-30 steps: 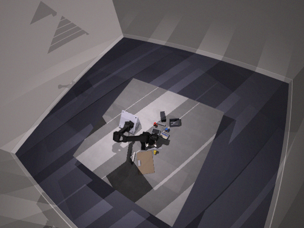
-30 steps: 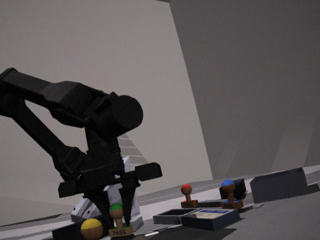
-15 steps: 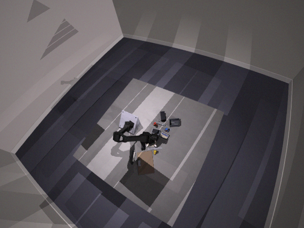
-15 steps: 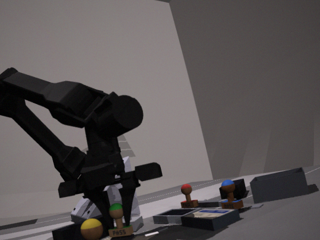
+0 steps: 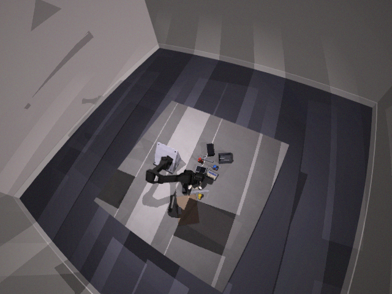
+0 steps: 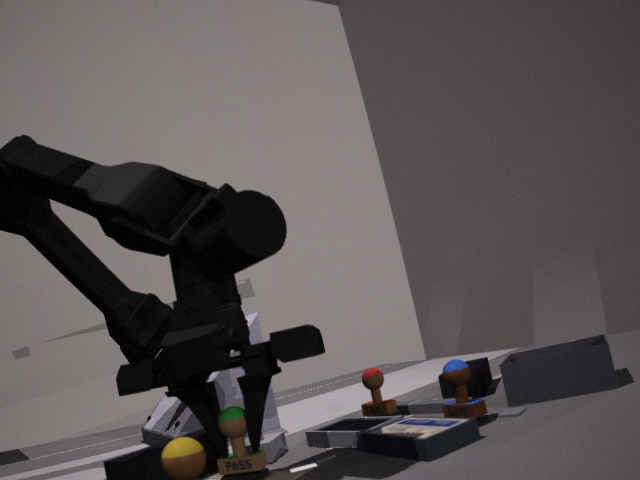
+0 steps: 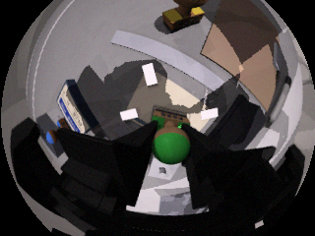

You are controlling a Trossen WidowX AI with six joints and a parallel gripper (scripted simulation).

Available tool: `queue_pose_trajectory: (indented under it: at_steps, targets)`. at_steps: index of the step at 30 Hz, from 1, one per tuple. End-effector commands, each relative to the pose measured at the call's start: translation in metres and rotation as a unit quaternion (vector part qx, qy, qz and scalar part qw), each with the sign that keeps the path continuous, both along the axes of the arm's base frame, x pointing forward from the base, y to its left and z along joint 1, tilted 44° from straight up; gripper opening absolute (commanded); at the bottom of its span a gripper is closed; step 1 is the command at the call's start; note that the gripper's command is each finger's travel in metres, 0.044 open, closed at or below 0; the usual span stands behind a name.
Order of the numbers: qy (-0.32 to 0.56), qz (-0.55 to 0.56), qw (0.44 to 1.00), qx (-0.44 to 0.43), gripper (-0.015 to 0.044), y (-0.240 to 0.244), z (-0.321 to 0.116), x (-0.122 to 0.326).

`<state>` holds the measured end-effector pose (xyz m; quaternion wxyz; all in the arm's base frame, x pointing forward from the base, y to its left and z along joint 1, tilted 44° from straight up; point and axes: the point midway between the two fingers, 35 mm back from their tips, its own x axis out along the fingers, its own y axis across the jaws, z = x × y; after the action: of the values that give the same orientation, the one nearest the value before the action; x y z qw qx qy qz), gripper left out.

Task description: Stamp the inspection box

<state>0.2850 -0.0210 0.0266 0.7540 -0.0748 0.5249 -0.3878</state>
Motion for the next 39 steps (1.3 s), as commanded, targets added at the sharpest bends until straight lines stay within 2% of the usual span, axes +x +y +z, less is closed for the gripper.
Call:
queue_pose_trajectory:
  at_steps: [1, 39]
  targets:
    - [0.000, -0.002, 1.000, -0.001, 0.0000, -0.002, -0.001, 0.001]
    - [0.000, -0.002, 1.000, 0.000, 0.0000, 0.014, 0.015, -0.001]
